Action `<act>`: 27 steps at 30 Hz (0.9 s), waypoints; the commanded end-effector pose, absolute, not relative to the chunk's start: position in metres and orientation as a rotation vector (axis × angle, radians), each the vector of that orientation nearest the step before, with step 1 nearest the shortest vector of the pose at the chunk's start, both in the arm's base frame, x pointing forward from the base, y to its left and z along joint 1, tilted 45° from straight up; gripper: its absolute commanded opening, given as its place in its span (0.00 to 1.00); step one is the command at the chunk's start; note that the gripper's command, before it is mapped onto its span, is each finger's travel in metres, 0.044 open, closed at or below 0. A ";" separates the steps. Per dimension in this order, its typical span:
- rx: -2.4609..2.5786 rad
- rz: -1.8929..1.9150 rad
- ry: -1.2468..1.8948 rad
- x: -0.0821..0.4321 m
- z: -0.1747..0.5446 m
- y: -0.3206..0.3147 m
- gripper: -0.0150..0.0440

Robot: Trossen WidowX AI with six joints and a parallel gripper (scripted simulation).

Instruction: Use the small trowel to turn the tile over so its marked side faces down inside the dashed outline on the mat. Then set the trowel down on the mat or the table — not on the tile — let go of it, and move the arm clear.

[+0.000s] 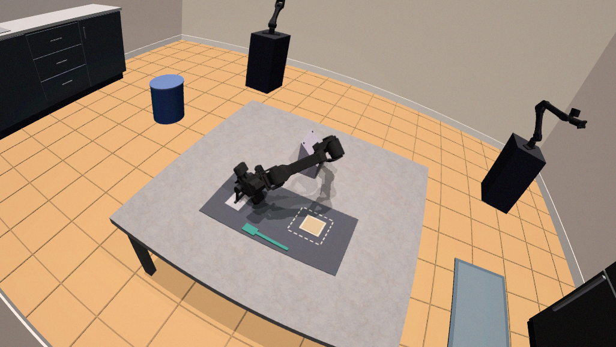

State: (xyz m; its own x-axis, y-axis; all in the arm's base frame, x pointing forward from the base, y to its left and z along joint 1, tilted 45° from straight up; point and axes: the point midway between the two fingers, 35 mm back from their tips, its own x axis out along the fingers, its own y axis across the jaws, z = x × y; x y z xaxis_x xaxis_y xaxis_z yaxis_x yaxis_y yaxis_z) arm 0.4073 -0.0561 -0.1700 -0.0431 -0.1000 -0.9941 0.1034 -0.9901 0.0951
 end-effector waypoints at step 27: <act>2.070 -2.172 0.000 0.410 -0.111 -0.051 0.76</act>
State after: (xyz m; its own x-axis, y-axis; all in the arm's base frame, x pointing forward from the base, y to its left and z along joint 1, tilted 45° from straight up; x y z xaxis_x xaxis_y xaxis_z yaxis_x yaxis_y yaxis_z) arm 0.4133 -0.0531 -0.1165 -0.0324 -0.1034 -0.9941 0.1028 -0.9897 0.0996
